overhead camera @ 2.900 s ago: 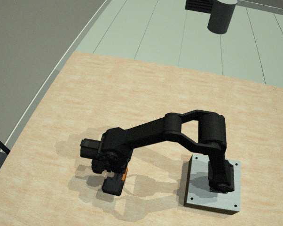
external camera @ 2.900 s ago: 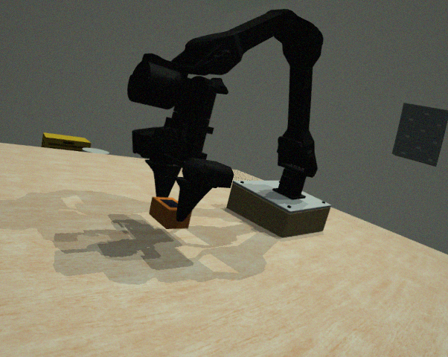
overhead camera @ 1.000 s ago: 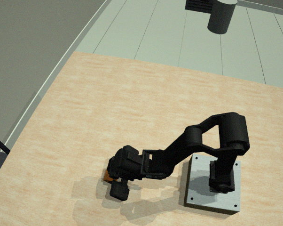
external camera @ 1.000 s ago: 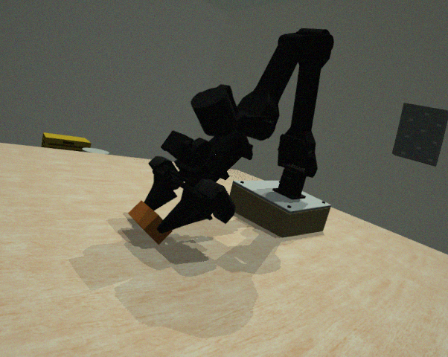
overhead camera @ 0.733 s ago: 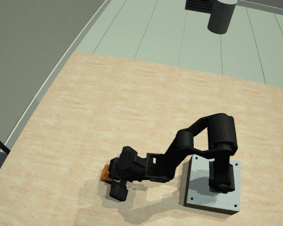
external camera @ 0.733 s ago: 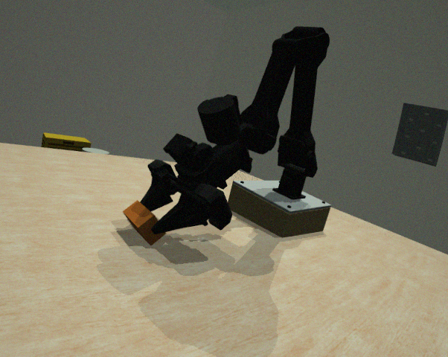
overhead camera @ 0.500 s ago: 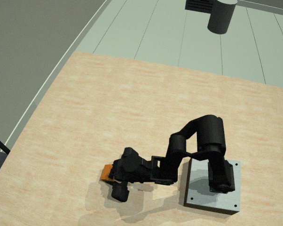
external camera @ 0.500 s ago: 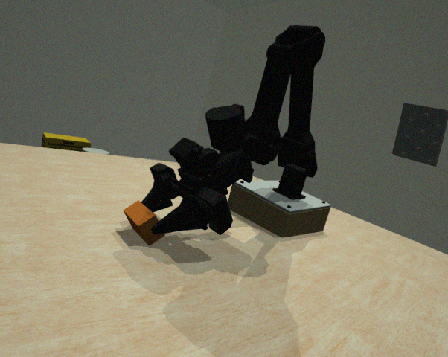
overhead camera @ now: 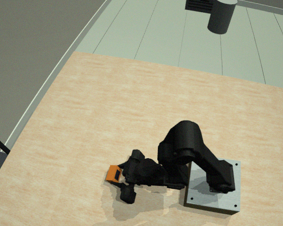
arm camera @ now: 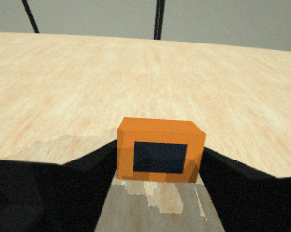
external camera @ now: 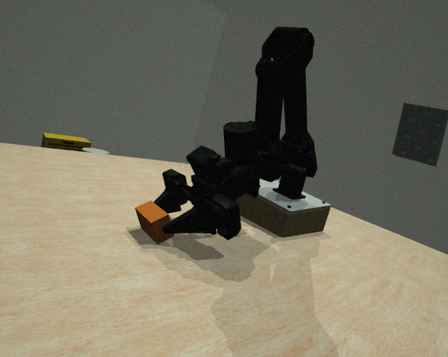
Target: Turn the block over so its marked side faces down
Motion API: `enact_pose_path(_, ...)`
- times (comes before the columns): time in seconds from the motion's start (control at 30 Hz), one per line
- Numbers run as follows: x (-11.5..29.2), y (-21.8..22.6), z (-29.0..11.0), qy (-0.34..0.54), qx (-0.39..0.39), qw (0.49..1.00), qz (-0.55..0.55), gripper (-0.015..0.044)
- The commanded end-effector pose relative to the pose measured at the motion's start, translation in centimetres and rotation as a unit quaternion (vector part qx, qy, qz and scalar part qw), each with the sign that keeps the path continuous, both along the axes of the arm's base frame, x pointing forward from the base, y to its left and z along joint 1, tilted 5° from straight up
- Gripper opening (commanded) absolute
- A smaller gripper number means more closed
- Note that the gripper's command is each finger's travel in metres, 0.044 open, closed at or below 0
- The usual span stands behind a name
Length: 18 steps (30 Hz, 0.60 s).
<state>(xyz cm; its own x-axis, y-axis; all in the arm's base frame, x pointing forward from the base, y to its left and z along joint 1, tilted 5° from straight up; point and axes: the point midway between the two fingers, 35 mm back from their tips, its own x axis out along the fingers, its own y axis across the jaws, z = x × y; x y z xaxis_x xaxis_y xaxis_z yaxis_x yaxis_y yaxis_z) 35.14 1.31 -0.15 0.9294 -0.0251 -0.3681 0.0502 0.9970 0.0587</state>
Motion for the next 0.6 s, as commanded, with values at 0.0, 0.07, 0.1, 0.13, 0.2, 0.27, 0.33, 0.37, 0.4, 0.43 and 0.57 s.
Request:
enact_pose_path(0.0, -0.41, -0.03, 0.19, -0.013, 0.0, 1.0, -0.002, 0.0)
enact_pose_path(0.07, -0.44, -0.04, 0.39, -0.021, 0.0, 1.0, -0.003, 0.0)
enact_pose_path(0.1, -0.46, -0.04, 0.47, -0.024, -0.001, 1.0, -0.003, 0.0)
enact_pose_path(0.13, -0.46, -0.05, 0.5, -0.025, -0.001, 1.0, -0.003, 0.0)
enact_pose_path(0.2, -0.46, -0.05, 0.5, -0.025, -0.001, 1.0, -0.003, 0.0)
enact_pose_path(0.27, -0.46, -0.05, 0.5, -0.025, -0.001, 1.0, -0.003, 0.0)
enact_pose_path(0.33, -0.46, -0.05, 0.5, -0.025, -0.001, 1.0, -0.003, 0.0)
enact_pose_path(0.37, -0.46, -0.05, 0.5, -0.025, -0.001, 1.0, -0.003, 0.0)
enact_pose_path(0.4, -0.46, -0.05, 0.5, -0.025, -0.001, 1.0, -0.003, 0.0)
enact_pose_path(0.43, -0.46, -0.05, 0.5, -0.025, -0.001, 1.0, -0.003, 0.0)
enact_pose_path(0.57, -0.46, -0.05, 0.5, -0.025, -0.001, 1.0, -0.003, 0.0026)
